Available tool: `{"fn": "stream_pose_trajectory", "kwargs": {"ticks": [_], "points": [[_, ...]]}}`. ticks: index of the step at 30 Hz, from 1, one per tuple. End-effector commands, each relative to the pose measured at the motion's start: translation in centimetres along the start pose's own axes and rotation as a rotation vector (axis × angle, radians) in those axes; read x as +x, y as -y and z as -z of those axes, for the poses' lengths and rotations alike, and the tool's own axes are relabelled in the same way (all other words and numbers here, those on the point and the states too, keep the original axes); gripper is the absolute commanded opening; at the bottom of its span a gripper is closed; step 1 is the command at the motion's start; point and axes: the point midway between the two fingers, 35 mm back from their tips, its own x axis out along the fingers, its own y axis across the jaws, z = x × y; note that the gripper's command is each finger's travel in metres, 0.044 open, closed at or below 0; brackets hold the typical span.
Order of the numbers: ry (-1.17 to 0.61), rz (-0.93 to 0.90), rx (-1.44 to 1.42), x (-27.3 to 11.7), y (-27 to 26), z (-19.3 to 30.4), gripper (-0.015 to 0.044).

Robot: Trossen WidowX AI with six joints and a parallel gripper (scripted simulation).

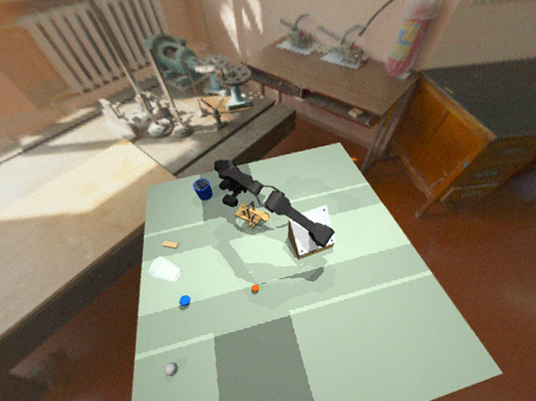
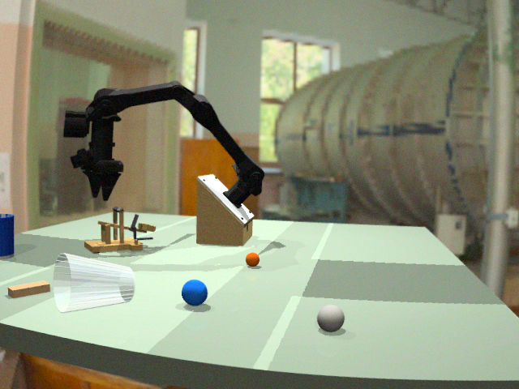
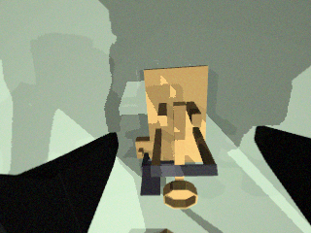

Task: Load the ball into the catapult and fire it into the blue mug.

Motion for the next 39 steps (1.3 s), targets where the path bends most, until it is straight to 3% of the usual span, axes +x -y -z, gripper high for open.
{"fn": "stream_pose_trajectory", "kwargs": {"ticks": [1,4,9,39], "points": [[-0.019,-0.003,0.006,0.7,0.1,0.3,0.044],[-0.016,-0.003,0.006,0.3,0.1,0.6,0.044],[-0.016,-0.005,0.006,4.8,0.1,0.7,0.044],[-0.017,-0.006,0.005,8.9,0.0,0.7,0.044]]}}
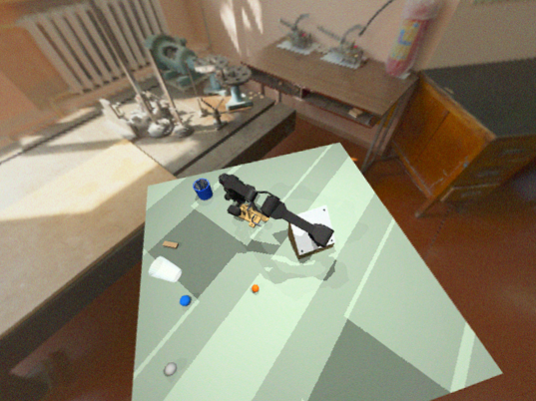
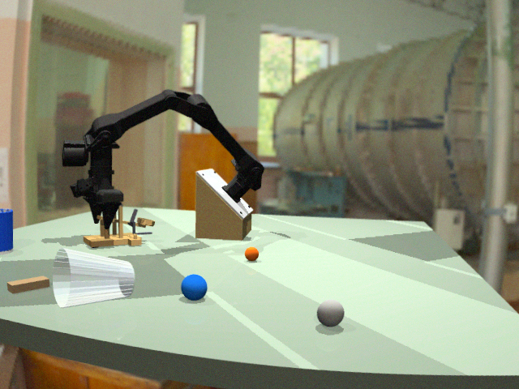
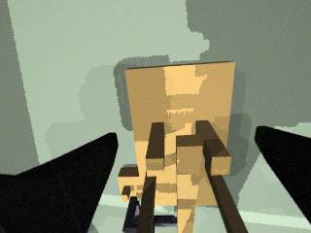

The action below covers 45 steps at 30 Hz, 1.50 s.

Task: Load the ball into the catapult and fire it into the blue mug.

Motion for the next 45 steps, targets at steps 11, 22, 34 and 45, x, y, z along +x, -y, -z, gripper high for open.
{"fn": "stream_pose_trajectory", "kwargs": {"ticks": [11,22,34,45], "points": [[-0.001,0.0,0.0,1.4,0.0,0.1,0.0387],[-0.001,0.0,0.0,1.4,0.0,0.1,0.0118],[-0.001,0.001,0.001,-3.5,0.0,0.1,0.0],[0.001,-0.001,0.003,-2.4,-0.1,-0.1,0.0]]}}
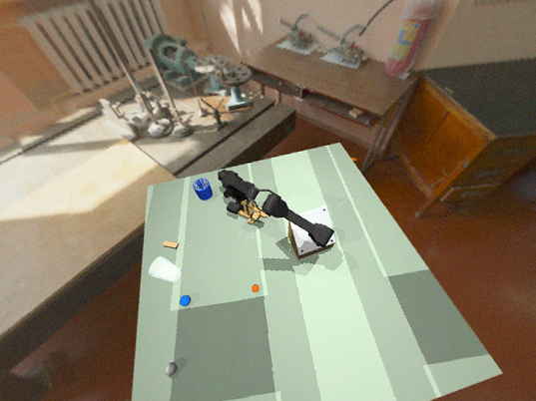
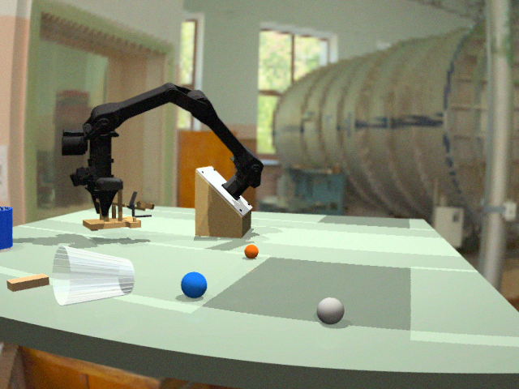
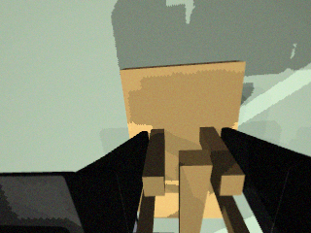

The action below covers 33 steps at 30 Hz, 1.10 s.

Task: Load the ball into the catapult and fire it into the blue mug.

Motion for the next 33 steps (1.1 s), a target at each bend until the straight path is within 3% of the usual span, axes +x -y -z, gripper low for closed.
{"fn": "stream_pose_trajectory", "kwargs": {"ticks": [1,28,33], "points": [[0.009,-0.001,-0.001,0.2,-0.1,-0.1,0.0],[-0.008,0.001,-0.003,3.8,0.0,0.1,0.0],[-0.008,0.001,-0.003,3.8,0.0,0.1,0.0131]]}}
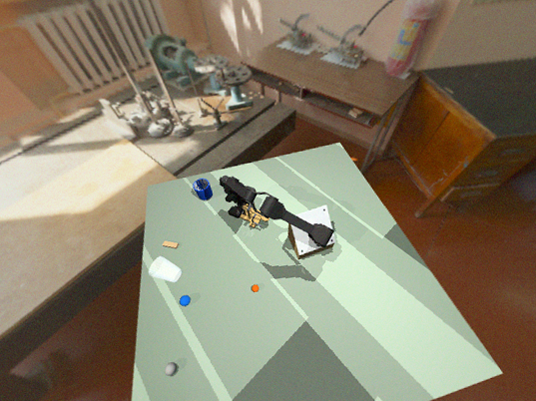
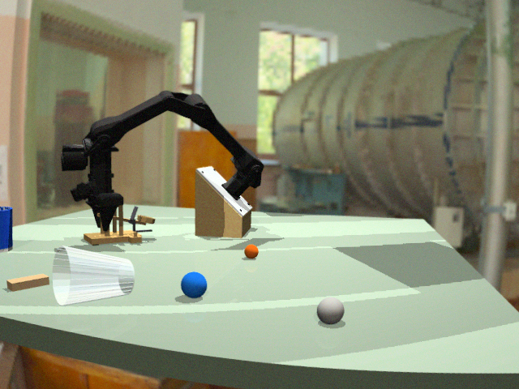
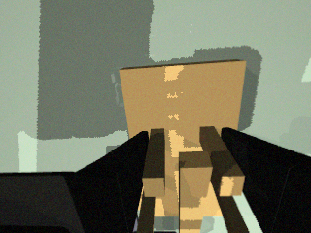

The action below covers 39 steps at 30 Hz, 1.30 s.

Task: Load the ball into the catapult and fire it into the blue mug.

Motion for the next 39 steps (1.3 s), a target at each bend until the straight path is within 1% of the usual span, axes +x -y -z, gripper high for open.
{"fn": "stream_pose_trajectory", "kwargs": {"ticks": [1,9,11,12,16,18,21,22,25,28,30,33,39], "points": [[0.002,0.0,-0.003,-0.1,0.0,-0.1,0.0157],[0.002,0.0,-0.003,-0.1,0.0,-0.1,0.0368],[0.002,0.001,-0.003,-1.1,0.0,-0.1,0.042],[0.002,0.002,-0.002,-2.4,0.0,-0.2,0.044],[0.002,0.003,0.001,-9.0,0.1,0.2,0.044],[0.001,0.003,0.001,-10.1,0.1,0.4,0.044],[0.001,0.003,0.001,-10.1,0.1,0.4,0.044],[0.01,-0.001,0.007,-8.9,0.2,0.1,0.044],[0.01,-0.001,0.007,-8.9,0.2,0.1,0.044],[0.02,-0.001,0.005,-9.7,0.2,0.3,0.044],[0.02,-0.001,0.005,-8.7,0.2,0.2,0.044],[0.02,-0.003,0.005,-5.2,0.1,0.1,0.044],[0.02,-0.003,0.005,-4.9,0.1,0.2,0.044]]}}
